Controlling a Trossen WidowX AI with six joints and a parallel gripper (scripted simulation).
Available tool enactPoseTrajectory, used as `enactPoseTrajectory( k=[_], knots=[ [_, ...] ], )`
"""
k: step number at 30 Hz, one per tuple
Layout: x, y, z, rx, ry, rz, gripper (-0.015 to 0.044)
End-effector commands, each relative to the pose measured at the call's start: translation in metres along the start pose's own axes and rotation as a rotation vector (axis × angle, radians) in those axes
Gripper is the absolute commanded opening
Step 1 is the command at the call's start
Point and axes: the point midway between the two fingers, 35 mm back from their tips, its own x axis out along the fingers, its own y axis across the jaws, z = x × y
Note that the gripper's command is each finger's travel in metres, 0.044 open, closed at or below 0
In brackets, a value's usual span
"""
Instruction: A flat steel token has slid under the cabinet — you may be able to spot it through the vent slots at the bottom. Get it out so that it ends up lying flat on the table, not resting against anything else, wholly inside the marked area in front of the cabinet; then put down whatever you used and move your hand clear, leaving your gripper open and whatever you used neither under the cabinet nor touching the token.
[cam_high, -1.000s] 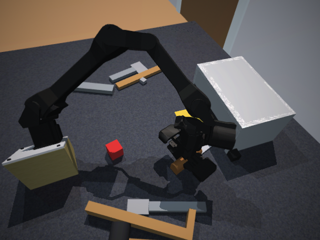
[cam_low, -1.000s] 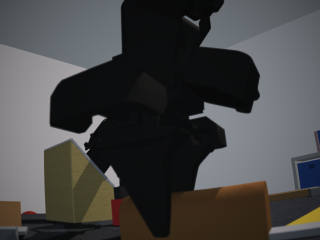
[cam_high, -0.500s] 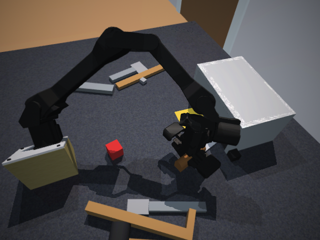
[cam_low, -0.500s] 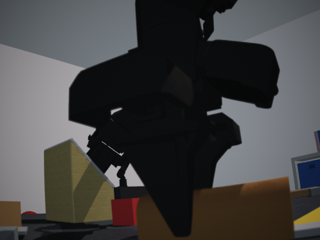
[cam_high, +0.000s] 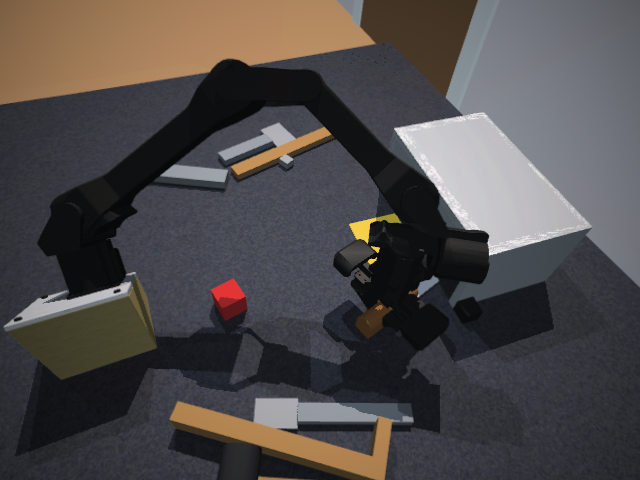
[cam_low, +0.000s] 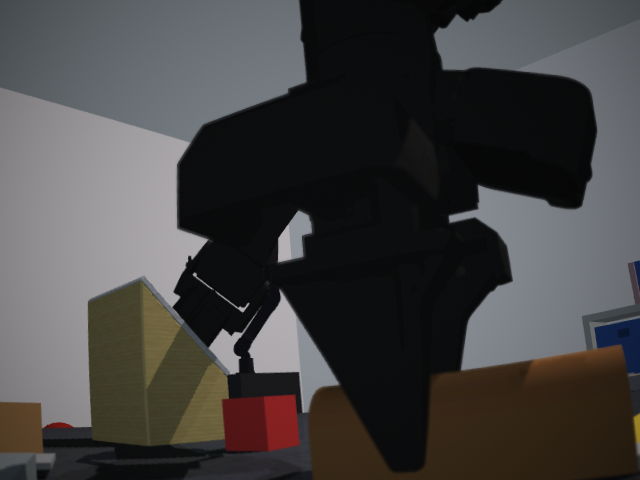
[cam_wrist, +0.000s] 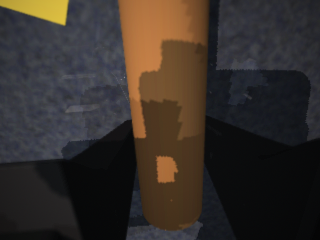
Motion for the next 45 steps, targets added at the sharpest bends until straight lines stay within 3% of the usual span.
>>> enactPoseTrajectory(
  k=[1,45],
  knots=[
    [0.0,0.0,0.005,-0.001,0.001,-0.003,0.0],
    [0.003,0.04,0.005,0.0,0.002,0.001,0.0]
  ],
)
